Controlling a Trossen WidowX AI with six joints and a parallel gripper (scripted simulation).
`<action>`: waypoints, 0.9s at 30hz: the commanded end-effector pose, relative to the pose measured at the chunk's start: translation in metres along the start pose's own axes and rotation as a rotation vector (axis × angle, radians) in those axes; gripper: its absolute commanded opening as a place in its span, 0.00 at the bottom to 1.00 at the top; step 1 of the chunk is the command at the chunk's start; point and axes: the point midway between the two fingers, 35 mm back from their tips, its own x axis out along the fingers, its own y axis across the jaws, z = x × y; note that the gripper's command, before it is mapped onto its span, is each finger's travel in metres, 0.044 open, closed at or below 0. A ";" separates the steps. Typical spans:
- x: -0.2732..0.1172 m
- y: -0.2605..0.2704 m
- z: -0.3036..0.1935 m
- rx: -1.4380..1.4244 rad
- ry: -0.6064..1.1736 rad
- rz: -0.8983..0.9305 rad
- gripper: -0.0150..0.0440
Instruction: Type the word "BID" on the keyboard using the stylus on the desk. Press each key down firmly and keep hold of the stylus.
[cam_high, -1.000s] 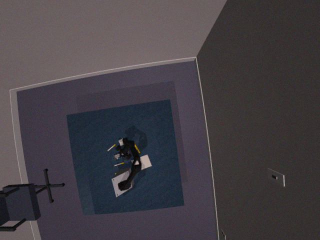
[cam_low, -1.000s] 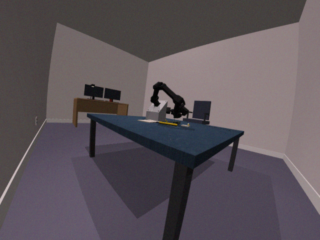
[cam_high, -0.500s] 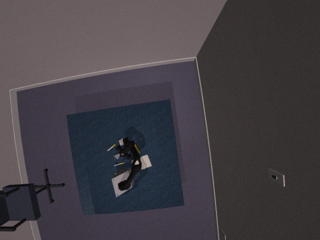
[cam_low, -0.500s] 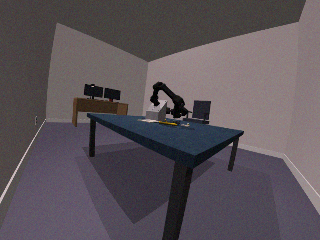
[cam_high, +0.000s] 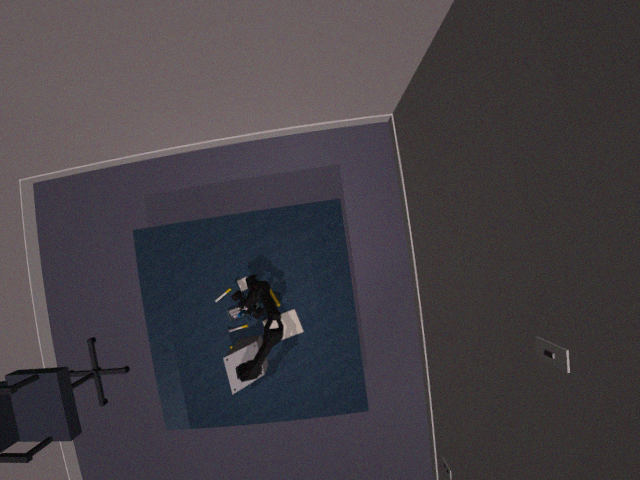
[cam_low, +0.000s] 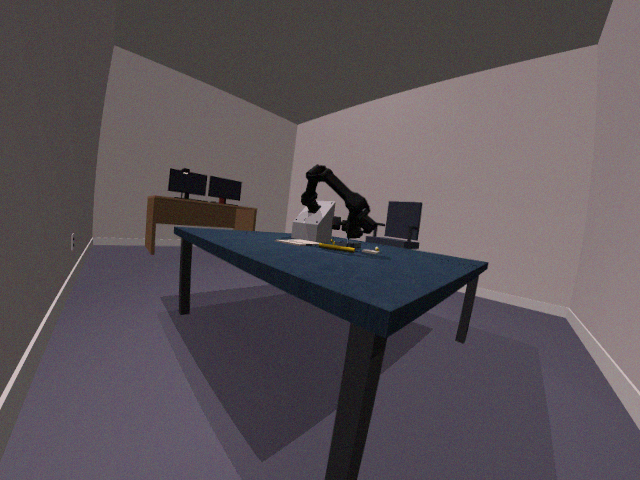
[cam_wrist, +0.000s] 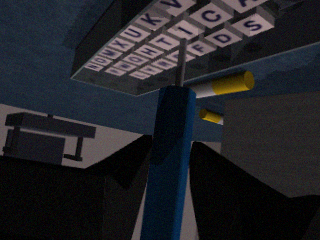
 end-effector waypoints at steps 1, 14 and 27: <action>0.001 0.000 0.002 -0.002 -0.003 0.000 0.39; 0.004 0.000 0.007 -0.002 -0.003 0.000 0.39; 0.004 0.000 0.007 -0.002 -0.003 0.000 0.39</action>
